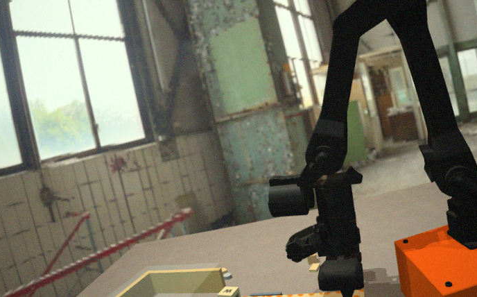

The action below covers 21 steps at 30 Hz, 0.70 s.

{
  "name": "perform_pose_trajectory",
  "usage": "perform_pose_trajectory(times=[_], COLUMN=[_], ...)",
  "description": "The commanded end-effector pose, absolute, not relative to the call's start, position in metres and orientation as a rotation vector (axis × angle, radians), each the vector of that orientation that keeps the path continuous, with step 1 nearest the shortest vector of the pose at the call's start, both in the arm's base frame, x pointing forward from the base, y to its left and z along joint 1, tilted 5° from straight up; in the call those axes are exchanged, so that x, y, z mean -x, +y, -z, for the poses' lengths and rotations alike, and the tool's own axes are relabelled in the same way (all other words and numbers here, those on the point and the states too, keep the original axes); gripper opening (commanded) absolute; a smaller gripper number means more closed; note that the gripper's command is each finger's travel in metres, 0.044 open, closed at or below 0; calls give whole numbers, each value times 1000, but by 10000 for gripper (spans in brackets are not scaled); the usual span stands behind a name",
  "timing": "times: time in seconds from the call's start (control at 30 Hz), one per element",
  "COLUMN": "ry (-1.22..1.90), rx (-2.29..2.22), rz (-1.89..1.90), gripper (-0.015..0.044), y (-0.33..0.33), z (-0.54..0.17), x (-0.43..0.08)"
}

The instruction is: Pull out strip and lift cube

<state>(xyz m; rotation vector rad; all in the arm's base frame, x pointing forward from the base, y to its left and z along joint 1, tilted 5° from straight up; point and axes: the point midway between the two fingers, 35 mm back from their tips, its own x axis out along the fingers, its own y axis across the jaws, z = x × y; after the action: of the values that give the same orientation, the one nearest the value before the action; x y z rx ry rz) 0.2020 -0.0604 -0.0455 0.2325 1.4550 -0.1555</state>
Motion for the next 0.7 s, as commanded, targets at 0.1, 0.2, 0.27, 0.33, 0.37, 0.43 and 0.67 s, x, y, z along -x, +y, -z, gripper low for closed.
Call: perform_pose_trajectory(times=[0.1, 0.2, 0.27, 0.33, 0.37, 0.43, 0.67], ry=[1495, 1457, 1474, 1491, 1493, 1493, 1482], rx=[-238, -233, -235, -237, -237, -237, -350], rz=[150, 155, 153, 151, 150, 150, 255], gripper=[0, 0, 0, 0, 0, 0, 157], y=[-56, -61, -62, -63, -63, -63, -69], z=[51, 43, 25, 5, 3, 3, 1], x=[-189, -202, -203, -201, -201, -201, -225])
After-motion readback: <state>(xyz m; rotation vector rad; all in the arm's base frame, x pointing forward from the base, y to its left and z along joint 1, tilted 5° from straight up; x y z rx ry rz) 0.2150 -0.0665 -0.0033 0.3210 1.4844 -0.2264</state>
